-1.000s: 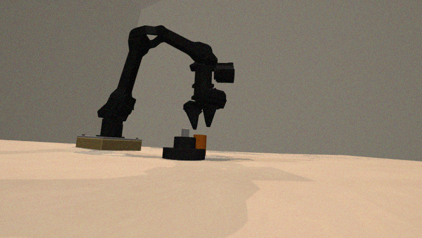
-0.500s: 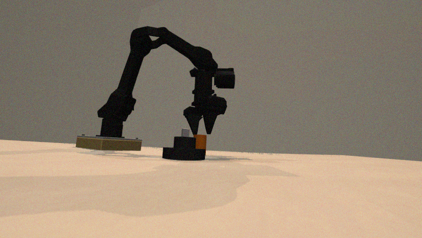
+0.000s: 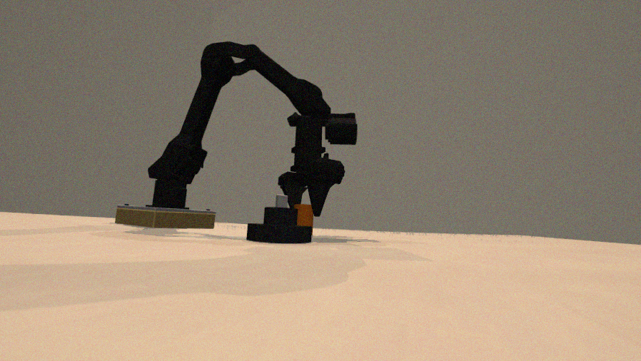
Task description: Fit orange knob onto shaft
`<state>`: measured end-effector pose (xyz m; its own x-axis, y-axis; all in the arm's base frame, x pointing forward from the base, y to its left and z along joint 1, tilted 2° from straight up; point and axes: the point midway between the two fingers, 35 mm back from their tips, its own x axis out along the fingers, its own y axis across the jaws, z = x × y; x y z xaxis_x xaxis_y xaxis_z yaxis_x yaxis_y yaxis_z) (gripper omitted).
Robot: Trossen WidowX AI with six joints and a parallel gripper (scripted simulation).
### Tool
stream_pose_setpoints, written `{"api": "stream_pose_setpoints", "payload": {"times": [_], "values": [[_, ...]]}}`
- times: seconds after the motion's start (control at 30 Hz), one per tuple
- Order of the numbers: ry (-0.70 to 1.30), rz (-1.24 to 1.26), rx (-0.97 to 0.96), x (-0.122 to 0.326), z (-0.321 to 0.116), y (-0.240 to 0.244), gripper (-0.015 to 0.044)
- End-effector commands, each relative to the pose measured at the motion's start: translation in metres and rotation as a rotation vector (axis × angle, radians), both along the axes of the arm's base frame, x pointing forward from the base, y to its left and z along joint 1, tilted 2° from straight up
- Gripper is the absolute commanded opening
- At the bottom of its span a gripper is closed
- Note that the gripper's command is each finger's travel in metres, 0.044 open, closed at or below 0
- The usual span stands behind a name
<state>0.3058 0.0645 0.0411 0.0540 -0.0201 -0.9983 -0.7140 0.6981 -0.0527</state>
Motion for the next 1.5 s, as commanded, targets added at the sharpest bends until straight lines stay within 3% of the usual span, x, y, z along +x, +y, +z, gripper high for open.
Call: {"api": "stream_pose_setpoints", "payload": {"times": [0.0,0.43,0.77,0.97,1.13,1.47], "values": [[0.015,0.005,0.000,-0.002,-0.010,0.000,0.0440],[0.015,0.005,0.000,-0.003,-0.028,-0.001,0.0440],[0.015,0.005,0.000,-0.003,-0.028,-0.001,0.0177],[0.015,0.005,0.000,-0.003,-0.028,-0.001,0.0138],[0.015,0.003,-0.001,-0.002,-0.024,0.000,0.0006],[0.014,0.001,-0.001,0.002,0.002,0.001,0.0000]]}}
